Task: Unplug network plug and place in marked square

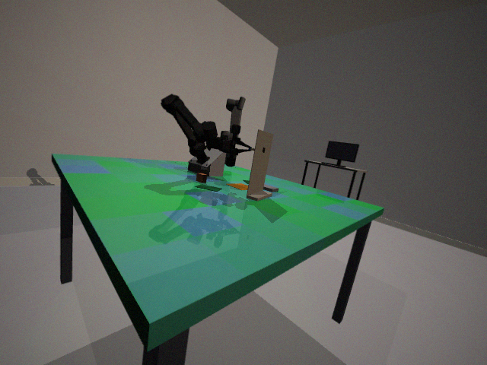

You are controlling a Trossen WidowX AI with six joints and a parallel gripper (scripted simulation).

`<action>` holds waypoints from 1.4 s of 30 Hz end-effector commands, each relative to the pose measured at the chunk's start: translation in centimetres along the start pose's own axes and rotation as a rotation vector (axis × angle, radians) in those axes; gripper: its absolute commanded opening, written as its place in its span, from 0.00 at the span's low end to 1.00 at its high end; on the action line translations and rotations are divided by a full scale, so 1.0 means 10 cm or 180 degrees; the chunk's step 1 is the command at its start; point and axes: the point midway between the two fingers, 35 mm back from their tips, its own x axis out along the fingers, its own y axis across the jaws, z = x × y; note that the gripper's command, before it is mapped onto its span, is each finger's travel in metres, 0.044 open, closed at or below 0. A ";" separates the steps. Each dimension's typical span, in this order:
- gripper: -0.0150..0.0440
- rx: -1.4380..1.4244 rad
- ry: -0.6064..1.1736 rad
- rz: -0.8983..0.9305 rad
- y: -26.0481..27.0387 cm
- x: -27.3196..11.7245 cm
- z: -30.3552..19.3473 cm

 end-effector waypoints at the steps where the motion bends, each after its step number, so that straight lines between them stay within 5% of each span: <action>1: 0.25 -0.0016 0.0005 0.0021 0.02 -0.04 -0.01; 42: 0.25 -0.0016 0.0007 0.0018 0.01 -0.23 -0.05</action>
